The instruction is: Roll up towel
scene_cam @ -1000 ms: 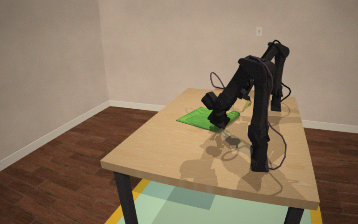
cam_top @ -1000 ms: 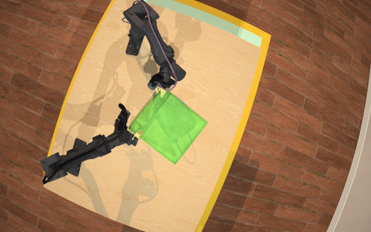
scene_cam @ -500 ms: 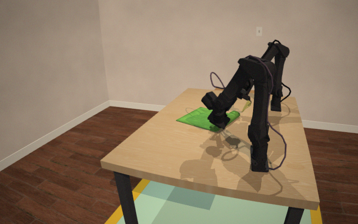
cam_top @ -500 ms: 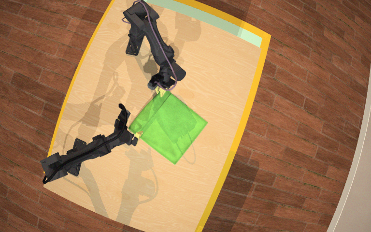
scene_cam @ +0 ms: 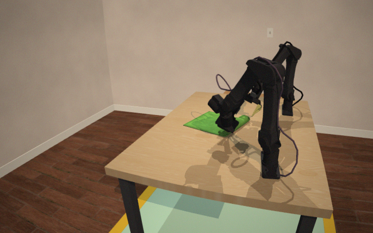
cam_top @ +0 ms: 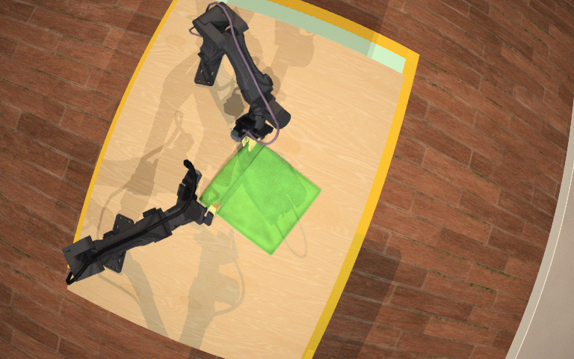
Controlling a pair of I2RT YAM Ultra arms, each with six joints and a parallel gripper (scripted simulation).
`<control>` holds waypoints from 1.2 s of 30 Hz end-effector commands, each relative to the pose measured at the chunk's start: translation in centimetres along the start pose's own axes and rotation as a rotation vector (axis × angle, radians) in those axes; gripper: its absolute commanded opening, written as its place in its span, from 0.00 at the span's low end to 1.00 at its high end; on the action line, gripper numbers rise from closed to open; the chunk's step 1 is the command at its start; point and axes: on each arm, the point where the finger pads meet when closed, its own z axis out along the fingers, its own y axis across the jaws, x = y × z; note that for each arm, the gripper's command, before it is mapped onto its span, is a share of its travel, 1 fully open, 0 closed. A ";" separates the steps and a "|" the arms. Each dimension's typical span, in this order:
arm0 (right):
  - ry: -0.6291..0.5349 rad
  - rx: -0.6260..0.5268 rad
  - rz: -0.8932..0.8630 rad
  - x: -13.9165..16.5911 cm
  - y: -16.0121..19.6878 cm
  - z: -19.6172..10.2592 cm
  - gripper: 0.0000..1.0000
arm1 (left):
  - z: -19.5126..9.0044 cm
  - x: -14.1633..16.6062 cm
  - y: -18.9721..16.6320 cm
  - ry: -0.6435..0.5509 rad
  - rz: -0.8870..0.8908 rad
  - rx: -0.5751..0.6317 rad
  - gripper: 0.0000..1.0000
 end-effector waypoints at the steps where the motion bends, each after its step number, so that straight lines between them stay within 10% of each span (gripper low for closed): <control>1: -0.030 0.033 0.005 -1.6 -1.0 0.3 0.98 | 0.1 0.3 -1.1 0.010 -0.092 0.122 0.18; 36: -0.014 0.062 0.041 -1.0 -0.8 1.0 0.98 | -0.6 -0.3 -0.8 0.072 -0.627 0.794 0.18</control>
